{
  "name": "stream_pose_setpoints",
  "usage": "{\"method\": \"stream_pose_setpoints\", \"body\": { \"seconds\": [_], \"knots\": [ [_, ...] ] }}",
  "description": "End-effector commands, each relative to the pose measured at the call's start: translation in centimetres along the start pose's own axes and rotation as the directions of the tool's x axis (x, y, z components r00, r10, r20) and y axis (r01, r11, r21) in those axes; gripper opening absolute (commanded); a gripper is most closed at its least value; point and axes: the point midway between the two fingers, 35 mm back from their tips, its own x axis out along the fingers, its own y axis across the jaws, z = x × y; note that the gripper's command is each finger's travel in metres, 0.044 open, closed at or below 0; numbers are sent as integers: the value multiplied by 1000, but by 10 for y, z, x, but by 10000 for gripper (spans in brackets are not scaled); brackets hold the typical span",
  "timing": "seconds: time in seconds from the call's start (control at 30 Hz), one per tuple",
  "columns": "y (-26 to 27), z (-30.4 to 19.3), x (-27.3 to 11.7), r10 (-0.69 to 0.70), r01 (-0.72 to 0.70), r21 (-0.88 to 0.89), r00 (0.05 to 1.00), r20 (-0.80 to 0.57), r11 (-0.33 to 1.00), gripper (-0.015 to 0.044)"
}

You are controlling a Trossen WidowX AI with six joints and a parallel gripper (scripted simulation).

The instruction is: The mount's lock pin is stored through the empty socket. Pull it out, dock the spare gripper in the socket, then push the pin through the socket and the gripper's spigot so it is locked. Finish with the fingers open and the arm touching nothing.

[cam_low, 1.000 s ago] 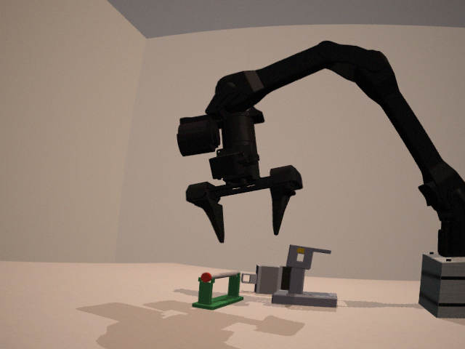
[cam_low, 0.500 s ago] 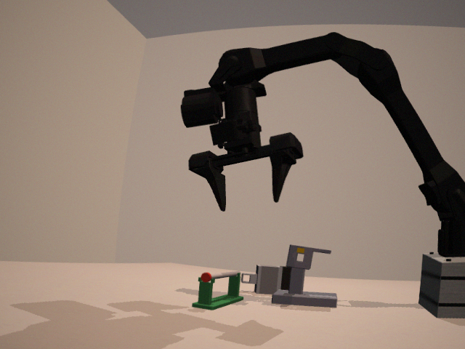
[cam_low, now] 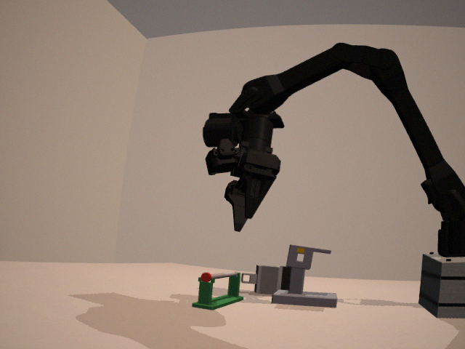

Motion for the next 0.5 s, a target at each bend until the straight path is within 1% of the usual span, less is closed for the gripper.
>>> {"method": "stream_pose_setpoints", "body": {
  "seconds": [0.0, 0.1, 0.23, 0.37, 0.47],
  "knots": [
    [-42, -22, -12, -43, -200, 762, 957, 286, 616, 440],
    [-53, -31, -14, -60, -297, 841, 931, 361, 452, 440],
    [-62, -39, -17, -75, -397, 886, 902, 424, 239, 440],
    [-69, -47, -20, -93, -485, 875, 870, 484, 18, 440],
    [-75, -55, -23, -110, -546, 826, 838, 535, -144, 440]
  ]
}}
